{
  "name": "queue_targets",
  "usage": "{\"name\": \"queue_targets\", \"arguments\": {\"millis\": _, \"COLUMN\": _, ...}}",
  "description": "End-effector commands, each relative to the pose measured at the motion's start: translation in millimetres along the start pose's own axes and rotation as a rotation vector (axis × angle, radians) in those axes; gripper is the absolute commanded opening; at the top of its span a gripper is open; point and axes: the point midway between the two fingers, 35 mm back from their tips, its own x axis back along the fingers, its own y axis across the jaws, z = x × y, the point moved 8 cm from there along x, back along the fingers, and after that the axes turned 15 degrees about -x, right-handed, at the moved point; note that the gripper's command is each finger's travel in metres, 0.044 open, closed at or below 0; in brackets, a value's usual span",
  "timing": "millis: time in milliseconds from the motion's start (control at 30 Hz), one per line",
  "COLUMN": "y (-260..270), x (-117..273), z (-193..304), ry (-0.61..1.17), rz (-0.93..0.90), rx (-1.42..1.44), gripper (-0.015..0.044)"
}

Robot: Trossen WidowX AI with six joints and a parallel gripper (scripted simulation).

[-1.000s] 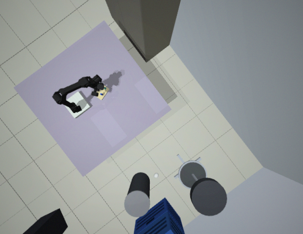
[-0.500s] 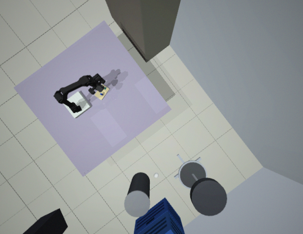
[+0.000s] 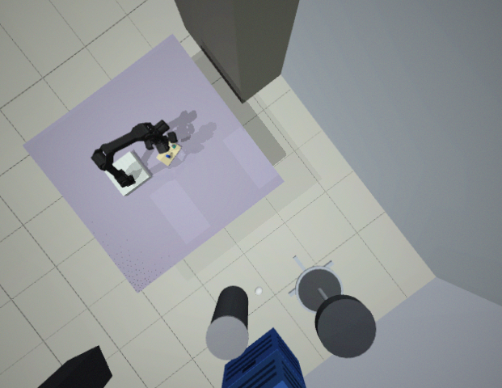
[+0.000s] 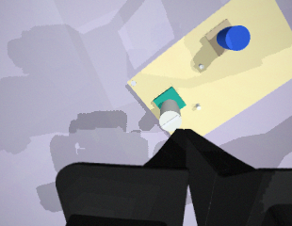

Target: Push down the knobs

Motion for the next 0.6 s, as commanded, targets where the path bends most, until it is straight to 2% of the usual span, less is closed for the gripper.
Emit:
{"name": "queue_targets", "arguments": {"millis": 0, "y": 1.6, "x": 0.7, "z": 3.0, "ry": 0.003, "rz": 0.007, "rx": -0.126, "gripper": 0.0000}}
{"name": "queue_targets", "arguments": {"millis": 433, "y": 5.3, "x": 3.2, "z": 10.4, "ry": -0.008, "rz": 0.019, "rx": -0.578, "gripper": 0.0000}}
{"name": "queue_targets", "arguments": {"millis": 567, "y": 5.7, "x": 3.5, "z": 11.2, "ry": -0.009, "rz": 0.020, "rx": -0.630, "gripper": 0.0000}}
